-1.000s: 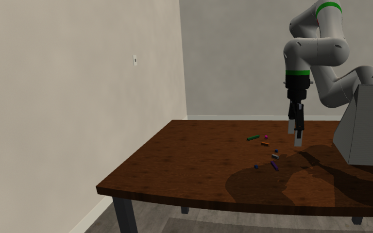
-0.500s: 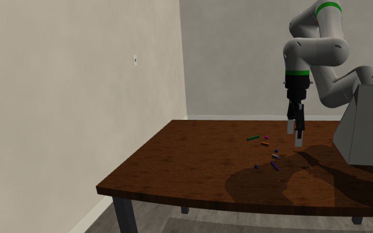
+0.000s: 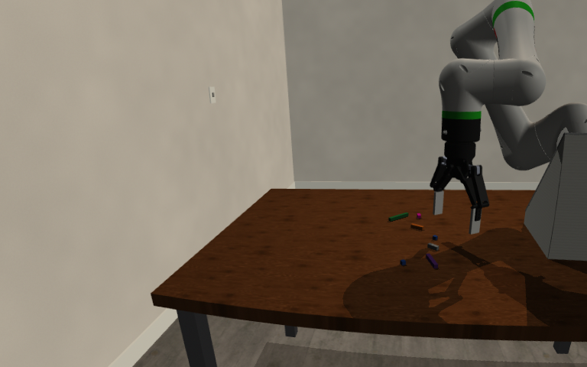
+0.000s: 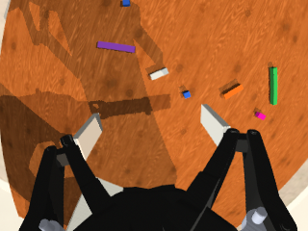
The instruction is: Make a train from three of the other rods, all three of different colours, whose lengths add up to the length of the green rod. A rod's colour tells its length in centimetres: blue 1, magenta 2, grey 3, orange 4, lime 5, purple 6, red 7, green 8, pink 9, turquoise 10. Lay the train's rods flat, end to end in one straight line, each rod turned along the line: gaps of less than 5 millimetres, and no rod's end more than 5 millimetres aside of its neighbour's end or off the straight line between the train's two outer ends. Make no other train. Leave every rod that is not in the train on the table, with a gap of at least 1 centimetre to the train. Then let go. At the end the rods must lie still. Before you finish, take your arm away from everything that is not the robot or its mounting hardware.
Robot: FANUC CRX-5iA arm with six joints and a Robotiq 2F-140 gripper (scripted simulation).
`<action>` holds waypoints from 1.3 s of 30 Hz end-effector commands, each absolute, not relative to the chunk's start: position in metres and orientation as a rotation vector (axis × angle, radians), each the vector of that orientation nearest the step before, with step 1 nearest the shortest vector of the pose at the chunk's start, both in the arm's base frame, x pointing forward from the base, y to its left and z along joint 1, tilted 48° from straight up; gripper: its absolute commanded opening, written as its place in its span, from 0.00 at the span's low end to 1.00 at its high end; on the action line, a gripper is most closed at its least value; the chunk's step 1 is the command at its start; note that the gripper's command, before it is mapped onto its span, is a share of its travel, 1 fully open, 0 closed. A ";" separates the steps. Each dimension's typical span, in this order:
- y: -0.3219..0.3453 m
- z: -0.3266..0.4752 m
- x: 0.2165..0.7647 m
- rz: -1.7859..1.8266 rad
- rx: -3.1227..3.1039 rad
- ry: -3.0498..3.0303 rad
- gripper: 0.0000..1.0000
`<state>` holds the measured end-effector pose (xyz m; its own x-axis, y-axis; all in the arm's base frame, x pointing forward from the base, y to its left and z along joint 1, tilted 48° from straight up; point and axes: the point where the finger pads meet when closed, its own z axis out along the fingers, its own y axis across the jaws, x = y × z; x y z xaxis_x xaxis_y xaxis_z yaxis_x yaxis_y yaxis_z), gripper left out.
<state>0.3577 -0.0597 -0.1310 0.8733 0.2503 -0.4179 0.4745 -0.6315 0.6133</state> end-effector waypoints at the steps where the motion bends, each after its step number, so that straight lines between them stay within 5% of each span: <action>1: -0.055 -0.138 0.366 -0.475 2.246 0.707 1.00; 39: -0.053 -0.143 0.371 -0.525 2.217 0.826 1.00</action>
<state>0.3709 -0.0528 -0.1426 0.7139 0.4039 -0.5721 0.6893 -0.5495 0.4722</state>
